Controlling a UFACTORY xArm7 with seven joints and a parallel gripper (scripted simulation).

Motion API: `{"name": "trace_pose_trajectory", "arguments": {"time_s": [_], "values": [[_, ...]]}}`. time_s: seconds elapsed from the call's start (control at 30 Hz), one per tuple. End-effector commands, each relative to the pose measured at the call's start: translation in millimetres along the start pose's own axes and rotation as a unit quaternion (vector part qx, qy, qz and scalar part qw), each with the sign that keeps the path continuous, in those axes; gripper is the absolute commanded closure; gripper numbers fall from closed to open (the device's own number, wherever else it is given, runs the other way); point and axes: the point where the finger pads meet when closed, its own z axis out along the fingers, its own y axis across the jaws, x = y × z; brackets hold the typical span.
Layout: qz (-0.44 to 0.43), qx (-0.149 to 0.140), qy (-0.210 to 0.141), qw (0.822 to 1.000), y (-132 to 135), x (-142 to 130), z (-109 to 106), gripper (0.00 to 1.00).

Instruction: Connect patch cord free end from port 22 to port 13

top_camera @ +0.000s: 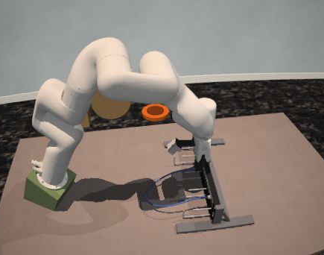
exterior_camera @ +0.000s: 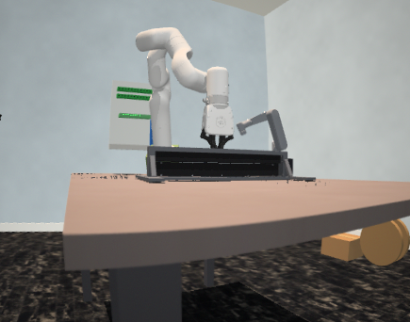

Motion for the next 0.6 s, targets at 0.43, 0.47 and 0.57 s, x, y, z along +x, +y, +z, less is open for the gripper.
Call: {"name": "trace_pose_trajectory", "arguments": {"time_s": [0.43,0.47,0.57], "values": [[0.0,-0.001,-0.001,1.0,0.7,-0.8,-0.8,0.62],[0.0,-0.001,-0.001,1.0,0.7,-0.8,-0.8,0.62],[0.0,-0.001,-0.001,1.0,0.7,-0.9,-0.8,0.62]]}}
